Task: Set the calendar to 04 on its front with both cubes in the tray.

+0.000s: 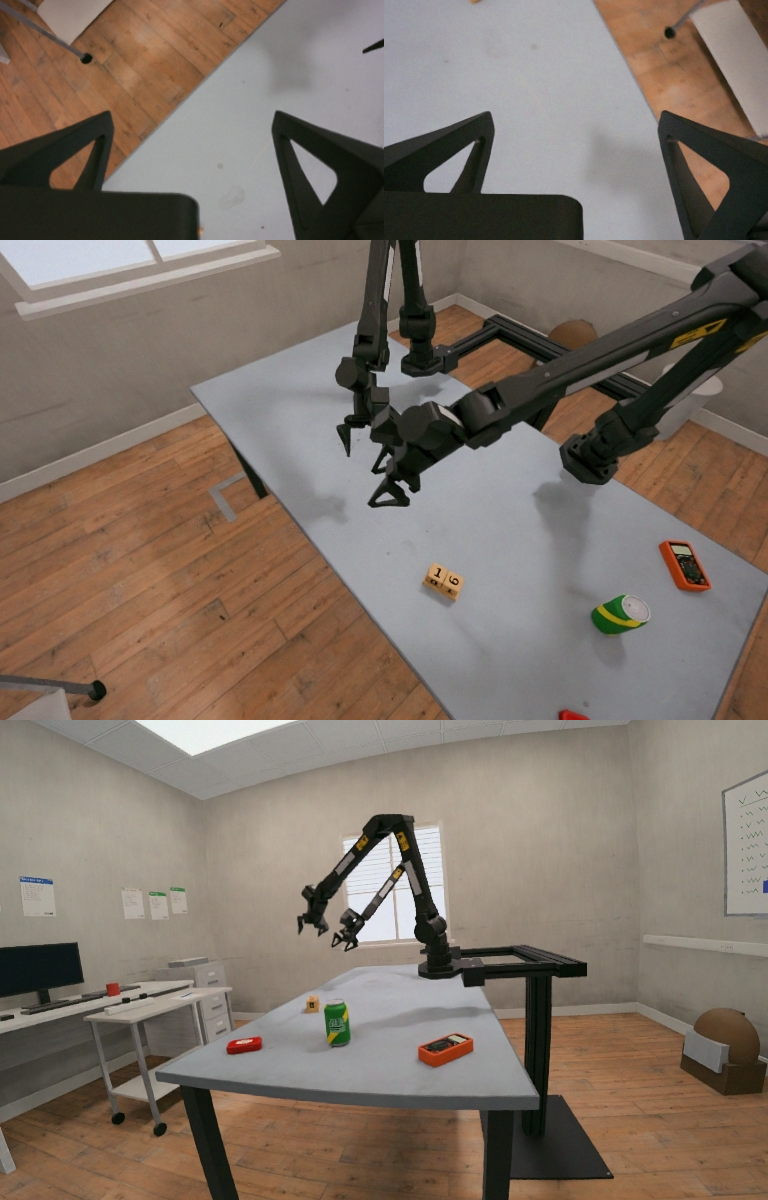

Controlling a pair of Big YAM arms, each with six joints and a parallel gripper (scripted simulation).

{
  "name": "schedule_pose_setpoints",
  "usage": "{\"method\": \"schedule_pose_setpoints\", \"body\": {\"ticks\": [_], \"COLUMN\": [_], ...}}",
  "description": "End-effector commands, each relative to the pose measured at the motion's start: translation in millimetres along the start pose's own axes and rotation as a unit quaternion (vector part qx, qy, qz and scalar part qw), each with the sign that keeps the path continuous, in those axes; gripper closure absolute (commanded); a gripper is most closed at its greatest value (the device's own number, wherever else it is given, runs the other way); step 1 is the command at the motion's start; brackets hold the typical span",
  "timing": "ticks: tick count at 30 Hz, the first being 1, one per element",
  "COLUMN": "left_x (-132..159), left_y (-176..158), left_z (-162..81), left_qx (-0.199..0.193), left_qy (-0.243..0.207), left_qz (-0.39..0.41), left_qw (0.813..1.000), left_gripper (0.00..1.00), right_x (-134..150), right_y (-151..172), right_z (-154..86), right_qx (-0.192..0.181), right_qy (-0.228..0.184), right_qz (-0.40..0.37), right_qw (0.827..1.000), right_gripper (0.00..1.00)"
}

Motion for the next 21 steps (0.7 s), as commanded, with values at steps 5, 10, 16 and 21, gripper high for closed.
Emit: {"method": "schedule_pose_setpoints", "body": {"ticks": [5, 10, 16, 21], "left_x": [56.1, 100.5, 169.1, 219.2], "left_y": [-4.7, -25.7, -42.8, -52.7], "left_z": [-14.2, 0.8, 0.1, -0.2], "left_qx": [-0.104, -0.138, -0.229, -0.297], "left_qy": [-0.068, -0.067, -0.102, -0.122], "left_qz": [-0.120, -0.153, -0.233, -0.287], "left_qw": [0.985, 0.976, 0.939, 0.903], "left_gripper": [0.00, 0.00, 0.00, 0.00], "right_x": [-12.5, -17.3, -24.0, -27.2], "right_y": [-2.9, 2.0, 8.7, 11.5], "right_z": [25.9, 29.8, 33.0, 32.5], "right_qx": [-0.109, -0.154, -0.225, -0.262], "right_qy": [-0.096, -0.139, -0.214, -0.255], "right_qz": [-0.020, -0.021, -0.021, -0.018], "right_qw": [0.989, 0.978, 0.950, 0.930], "right_gripper": [0.00, 0.00, 0.00, 0.00]}}
Point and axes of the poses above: on each arm, the point where the finger pads meet when closed, its own z axis out along the fingers, its own y axis across the jaws, x = y × z, the point moved 6 cm from there along -z, back along the fingers
